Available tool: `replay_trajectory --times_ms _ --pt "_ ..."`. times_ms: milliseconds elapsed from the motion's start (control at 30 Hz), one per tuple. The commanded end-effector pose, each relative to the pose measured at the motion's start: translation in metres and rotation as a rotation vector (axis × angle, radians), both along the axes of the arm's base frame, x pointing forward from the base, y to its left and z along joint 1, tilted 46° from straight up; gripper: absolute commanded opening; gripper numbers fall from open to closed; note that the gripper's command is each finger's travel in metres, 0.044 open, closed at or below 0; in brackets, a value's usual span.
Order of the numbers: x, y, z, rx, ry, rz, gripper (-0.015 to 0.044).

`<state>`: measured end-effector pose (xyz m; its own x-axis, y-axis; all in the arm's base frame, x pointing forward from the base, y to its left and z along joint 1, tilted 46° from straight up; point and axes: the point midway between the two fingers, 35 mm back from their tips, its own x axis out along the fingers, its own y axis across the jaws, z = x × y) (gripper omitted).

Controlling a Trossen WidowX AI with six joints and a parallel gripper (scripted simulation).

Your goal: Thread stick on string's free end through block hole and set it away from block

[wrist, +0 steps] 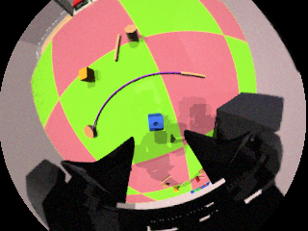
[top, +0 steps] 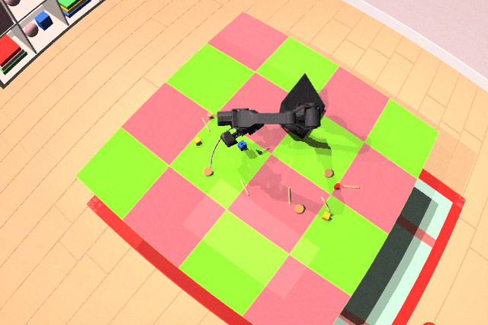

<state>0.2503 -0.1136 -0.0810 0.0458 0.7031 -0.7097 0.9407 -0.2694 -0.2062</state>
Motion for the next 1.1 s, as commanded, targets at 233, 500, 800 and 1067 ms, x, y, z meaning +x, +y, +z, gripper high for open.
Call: replay_trajectory --times_ms 233,500,800,1067 --pt "-0.001 0.0 0.0 -0.003 0.008 -0.002 0.0244" --pt "0.0 0.003 -0.004 -0.003 0.008 -0.003 0.0244" --pt "0.002 0.014 -0.015 -0.003 0.008 -0.003 0.0244" --pt "0.002 0.023 -0.024 -0.003 0.008 -0.003 0.0244"
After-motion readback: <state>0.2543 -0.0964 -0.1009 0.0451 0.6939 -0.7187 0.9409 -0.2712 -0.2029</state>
